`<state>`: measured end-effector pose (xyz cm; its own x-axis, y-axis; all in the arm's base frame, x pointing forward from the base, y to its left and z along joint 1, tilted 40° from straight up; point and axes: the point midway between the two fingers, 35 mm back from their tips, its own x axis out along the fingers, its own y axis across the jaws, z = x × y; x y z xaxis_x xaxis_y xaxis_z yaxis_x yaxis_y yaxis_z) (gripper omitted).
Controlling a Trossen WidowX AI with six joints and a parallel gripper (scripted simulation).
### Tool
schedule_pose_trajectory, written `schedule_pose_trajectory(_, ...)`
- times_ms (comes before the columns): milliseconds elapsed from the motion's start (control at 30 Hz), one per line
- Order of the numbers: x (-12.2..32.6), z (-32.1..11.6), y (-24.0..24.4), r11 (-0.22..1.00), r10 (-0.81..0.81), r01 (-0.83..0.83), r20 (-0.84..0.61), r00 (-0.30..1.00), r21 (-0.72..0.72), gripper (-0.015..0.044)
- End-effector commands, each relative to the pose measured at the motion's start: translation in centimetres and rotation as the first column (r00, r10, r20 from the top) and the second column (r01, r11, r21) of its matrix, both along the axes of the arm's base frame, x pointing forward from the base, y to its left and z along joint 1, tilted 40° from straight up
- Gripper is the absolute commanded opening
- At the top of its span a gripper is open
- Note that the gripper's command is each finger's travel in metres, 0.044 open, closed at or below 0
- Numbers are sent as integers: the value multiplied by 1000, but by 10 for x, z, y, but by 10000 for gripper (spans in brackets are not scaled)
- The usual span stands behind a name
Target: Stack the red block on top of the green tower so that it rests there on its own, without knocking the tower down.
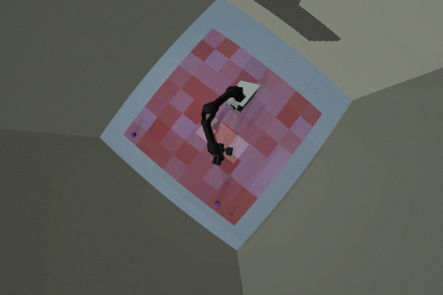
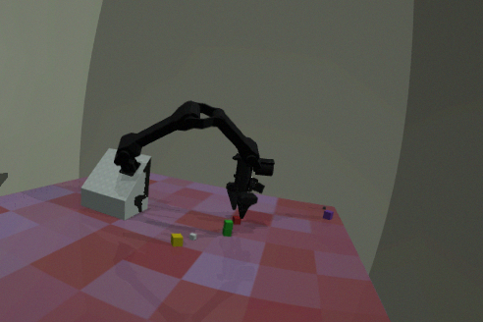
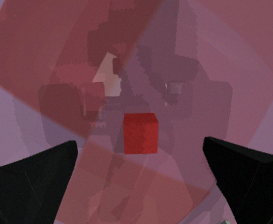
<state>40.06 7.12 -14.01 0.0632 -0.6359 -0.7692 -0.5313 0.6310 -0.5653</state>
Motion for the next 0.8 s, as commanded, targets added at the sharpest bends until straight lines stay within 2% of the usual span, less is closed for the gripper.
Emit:
schedule_pose_trajectory(0,1,-5,-5,1000,3,-3,0,1000,-4,440)
schedule_pose_trajectory(767,2,-22,-20,1000,3,-3,0,1000,-5,440)
